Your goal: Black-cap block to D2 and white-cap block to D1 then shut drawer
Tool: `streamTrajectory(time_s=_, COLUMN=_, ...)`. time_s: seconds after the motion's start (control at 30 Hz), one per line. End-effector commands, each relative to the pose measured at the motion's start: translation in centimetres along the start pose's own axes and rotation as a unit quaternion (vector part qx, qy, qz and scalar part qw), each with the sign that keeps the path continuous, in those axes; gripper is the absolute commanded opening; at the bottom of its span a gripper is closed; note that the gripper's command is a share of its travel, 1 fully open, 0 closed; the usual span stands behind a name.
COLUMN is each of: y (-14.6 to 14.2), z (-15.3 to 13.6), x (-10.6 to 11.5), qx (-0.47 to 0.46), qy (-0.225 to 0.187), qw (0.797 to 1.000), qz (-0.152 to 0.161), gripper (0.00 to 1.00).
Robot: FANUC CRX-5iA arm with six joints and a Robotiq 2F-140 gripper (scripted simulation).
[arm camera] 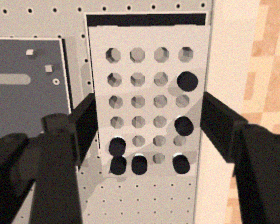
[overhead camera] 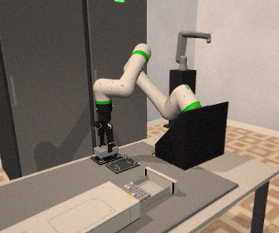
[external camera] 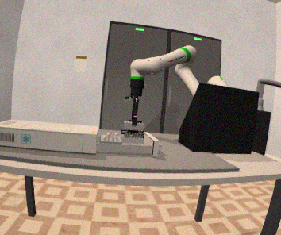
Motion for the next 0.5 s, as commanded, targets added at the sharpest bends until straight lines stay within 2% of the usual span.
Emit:
streamTrajectory(time_s=0.0, y=0.02, z=0.06, x=0.06, qx=0.000, qy=0.001, qw=1.000, qz=0.000, gripper=0.10)
streamTrajectory(time_s=0.47, y=0.02, z=0.06, x=-0.13, qx=0.000, qy=0.001, qw=1.000, qz=0.000, gripper=0.10)
Point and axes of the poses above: the point where the finger pads meet when closed, its own x axis back along the fingers, its own y axis across the jaws, z = x × y, the point moved 10 cm from there along x, back along the fingers, and after that the axes turned 4 degrees about x, right-handed, at the moved point
